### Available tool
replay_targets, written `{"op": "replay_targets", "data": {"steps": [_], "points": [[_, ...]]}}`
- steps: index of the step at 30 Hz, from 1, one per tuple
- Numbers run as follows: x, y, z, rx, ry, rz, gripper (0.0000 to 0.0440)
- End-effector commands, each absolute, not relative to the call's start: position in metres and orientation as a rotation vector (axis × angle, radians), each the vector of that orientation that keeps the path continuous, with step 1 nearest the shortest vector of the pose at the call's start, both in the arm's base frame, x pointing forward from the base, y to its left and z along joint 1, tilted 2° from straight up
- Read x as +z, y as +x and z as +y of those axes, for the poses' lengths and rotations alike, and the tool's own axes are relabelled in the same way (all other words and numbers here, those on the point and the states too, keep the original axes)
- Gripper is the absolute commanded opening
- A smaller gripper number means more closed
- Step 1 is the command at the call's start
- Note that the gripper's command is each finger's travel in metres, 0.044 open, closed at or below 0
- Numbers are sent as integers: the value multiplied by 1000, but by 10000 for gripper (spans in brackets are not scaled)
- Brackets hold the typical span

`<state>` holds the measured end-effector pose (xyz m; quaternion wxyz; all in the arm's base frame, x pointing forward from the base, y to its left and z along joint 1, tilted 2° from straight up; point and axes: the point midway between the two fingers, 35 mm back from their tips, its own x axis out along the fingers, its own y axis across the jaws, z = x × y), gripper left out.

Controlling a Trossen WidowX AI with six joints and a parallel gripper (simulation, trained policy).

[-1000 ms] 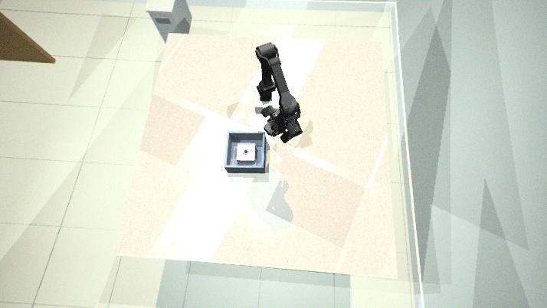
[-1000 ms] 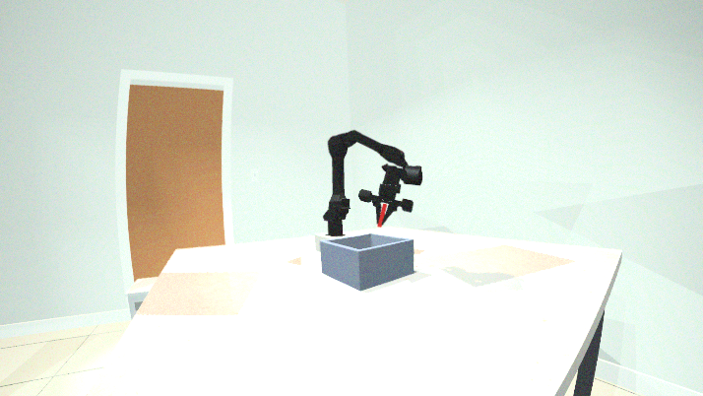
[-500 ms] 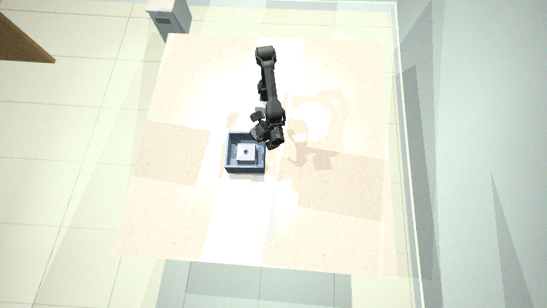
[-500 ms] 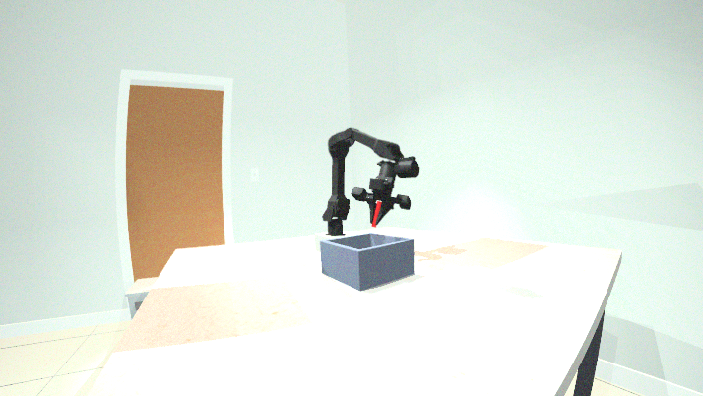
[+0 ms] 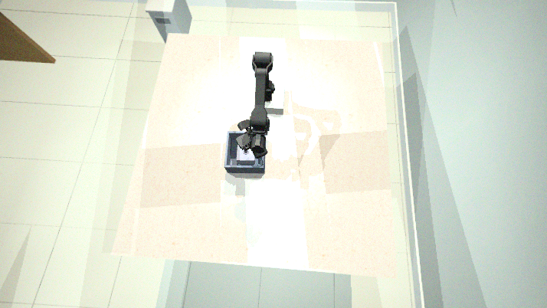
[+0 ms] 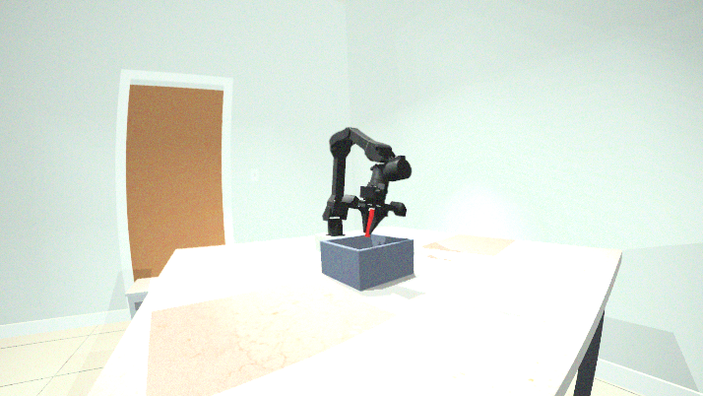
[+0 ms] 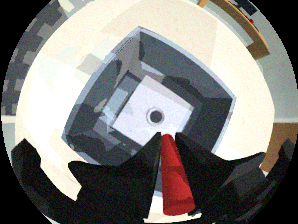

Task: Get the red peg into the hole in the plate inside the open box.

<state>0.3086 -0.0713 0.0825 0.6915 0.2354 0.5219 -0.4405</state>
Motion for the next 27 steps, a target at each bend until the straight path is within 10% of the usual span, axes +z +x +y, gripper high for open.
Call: {"op": "replay_targets", "data": {"steps": [1,10,27], "points": [[75,318,-83,-946,529,1182,0],[47,326,-92,-851,511,1251,20],[40,356,-105,-732,517,1321,350]]}}
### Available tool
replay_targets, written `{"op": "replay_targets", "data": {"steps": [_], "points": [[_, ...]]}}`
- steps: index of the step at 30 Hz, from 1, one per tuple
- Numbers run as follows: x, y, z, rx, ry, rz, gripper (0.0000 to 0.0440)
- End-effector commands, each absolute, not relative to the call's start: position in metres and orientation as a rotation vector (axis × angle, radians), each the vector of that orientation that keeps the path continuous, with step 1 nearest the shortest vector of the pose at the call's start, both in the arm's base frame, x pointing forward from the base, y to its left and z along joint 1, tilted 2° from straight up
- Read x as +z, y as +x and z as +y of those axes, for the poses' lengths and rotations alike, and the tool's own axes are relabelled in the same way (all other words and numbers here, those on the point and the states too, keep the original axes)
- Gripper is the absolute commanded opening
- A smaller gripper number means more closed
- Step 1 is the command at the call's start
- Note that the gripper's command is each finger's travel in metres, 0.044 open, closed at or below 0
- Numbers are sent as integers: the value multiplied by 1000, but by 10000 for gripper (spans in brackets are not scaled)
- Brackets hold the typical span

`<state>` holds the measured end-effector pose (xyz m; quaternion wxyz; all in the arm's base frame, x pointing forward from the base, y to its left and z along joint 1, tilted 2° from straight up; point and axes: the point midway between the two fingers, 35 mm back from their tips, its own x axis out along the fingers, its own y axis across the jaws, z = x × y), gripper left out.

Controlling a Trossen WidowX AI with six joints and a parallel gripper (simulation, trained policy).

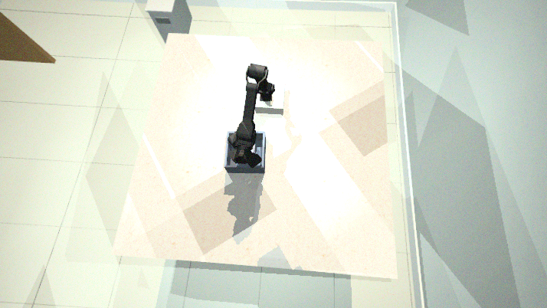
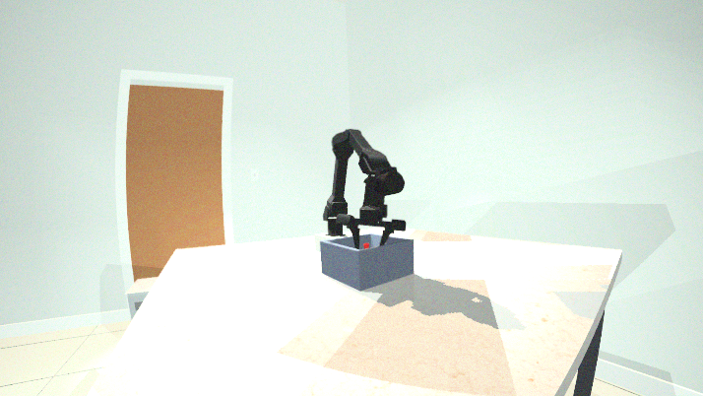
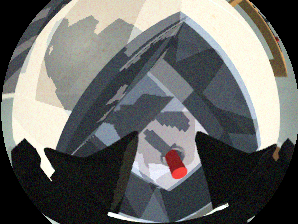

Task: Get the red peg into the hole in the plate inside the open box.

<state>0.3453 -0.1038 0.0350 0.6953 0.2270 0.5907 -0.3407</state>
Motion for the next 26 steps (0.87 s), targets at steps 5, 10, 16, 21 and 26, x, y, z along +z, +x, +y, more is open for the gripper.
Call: {"op": "replay_targets", "data": {"steps": [5,10,16,21,26], "points": [[50,376,-105,-689,547,1319,440],[65,401,-101,-629,585,1287,440],[78,419,-98,-582,603,1254,440],[78,420,-98,-581,603,1253,440],[78,420,-98,-580,603,1252,440]]}}
